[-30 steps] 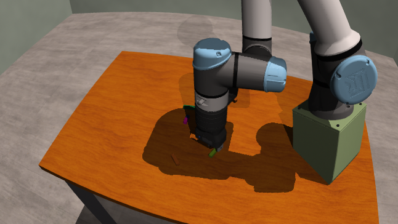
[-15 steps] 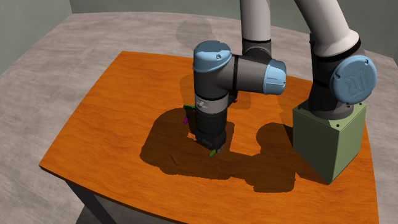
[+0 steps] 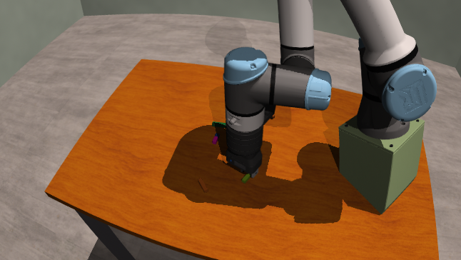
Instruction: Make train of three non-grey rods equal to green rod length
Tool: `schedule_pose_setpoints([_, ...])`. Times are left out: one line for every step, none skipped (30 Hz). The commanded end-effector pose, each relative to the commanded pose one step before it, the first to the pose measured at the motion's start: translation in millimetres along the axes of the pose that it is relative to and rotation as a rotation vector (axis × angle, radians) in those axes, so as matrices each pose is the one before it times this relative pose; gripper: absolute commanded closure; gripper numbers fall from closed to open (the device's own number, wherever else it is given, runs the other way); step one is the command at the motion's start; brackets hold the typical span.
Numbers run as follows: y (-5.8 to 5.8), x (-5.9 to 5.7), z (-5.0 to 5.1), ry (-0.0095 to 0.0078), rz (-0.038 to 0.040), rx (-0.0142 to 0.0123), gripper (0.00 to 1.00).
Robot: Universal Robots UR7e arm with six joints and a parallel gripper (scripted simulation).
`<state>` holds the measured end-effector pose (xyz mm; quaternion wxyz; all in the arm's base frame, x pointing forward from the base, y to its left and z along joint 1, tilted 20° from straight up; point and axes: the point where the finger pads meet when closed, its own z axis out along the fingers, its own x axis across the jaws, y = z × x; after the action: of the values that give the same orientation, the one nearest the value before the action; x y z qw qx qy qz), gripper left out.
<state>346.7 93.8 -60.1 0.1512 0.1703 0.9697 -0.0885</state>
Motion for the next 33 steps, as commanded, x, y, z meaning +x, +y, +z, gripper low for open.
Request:
schedule_pose_setpoints([0.18,-0.25,-0.25,-0.00095,0.00008,-0.00061,0.46])
schedule_pose_setpoints([0.0,0.0,0.0,0.0,0.0,0.0,0.46])
schedule_pose_setpoints([0.0,0.0,0.0,0.0,0.0,0.0,0.46])
schedule_pose_setpoints([0.0,0.0,0.0,0.0,0.0,0.0,0.46])
schedule_pose_setpoints([0.0,0.0,0.0,0.0,0.0,0.0,0.46])
schedule_pose_setpoints([0.0,0.0,0.0,0.0,0.0,0.0,0.46])
schedule_pose_setpoints([0.0,0.0,0.0,0.0,0.0,0.0,0.46])
schedule_pose_setpoints([0.0,0.0,0.0,0.0,0.0,0.0,0.46])
schedule_pose_setpoints([0.0,0.0,0.0,0.0,0.0,0.0,0.46])
schedule_pose_setpoints([0.0,0.0,0.0,0.0,0.0,0.0,0.46])
schedule_pose_setpoints([0.0,0.0,0.0,0.0,0.0,0.0,0.46])
schedule_pose_setpoints([0.0,0.0,0.0,0.0,0.0,0.0,0.46])
schedule_pose_setpoints([0.0,0.0,0.0,0.0,0.0,0.0,0.46])
schedule_pose_setpoints([0.0,0.0,0.0,0.0,0.0,0.0,0.46])
schedule_pose_setpoints([0.0,0.0,0.0,0.0,0.0,0.0,0.46])
schedule_pose_setpoints([0.0,0.0,0.0,0.0,0.0,0.0,0.46])
schedule_pose_setpoints([0.0,0.0,0.0,0.0,0.0,0.0,0.46])
schedule_pose_setpoints([0.0,0.0,0.0,0.0,0.0,0.0,0.46])
schedule_pose_setpoints([0.0,0.0,0.01,0.0,0.0,0.0,0.46])
schedule_pose_setpoints([0.0,0.0,0.04,0.0,0.0,0.0,0.46])
schedule_pose_setpoints([0.0,0.0,0.1,0.0,0.0,0.0,0.46])
schedule_pose_setpoints([0.0,0.0,0.18,0.0,0.0,0.0,0.46])
schedule_pose_setpoints([0.0,0.0,0.28,0.0,0.0,0.0,0.46])
schedule_pose_setpoints([0.0,0.0,0.0,0.0,0.0,0.0,0.46])
schedule_pose_setpoints([0.0,0.0,0.0,0.0,0.0,0.0,0.46])
schedule_pose_setpoints([0.0,0.0,0.38,0.0,0.0,0.0,0.46])
schedule_pose_setpoints([0.0,0.0,0.49,0.0,0.0,0.0,0.46])
schedule_pose_setpoints([0.0,0.0,0.6,0.0,0.0,0.0,0.46])
schedule_pose_setpoints([0.0,0.0,0.7,0.0,0.0,0.0,0.46])
schedule_pose_setpoints([0.0,0.0,0.79,0.0,0.0,0.0,0.46])
schedule_pose_setpoints([0.0,0.0,0.88,0.0,0.0,0.0,0.46])
schedule_pose_setpoints([0.0,-0.01,0.95,0.0,0.0,0.0,0.46])
schedule_pose_setpoints([0.0,0.0,1.0,0.0,0.0,0.0,0.46])
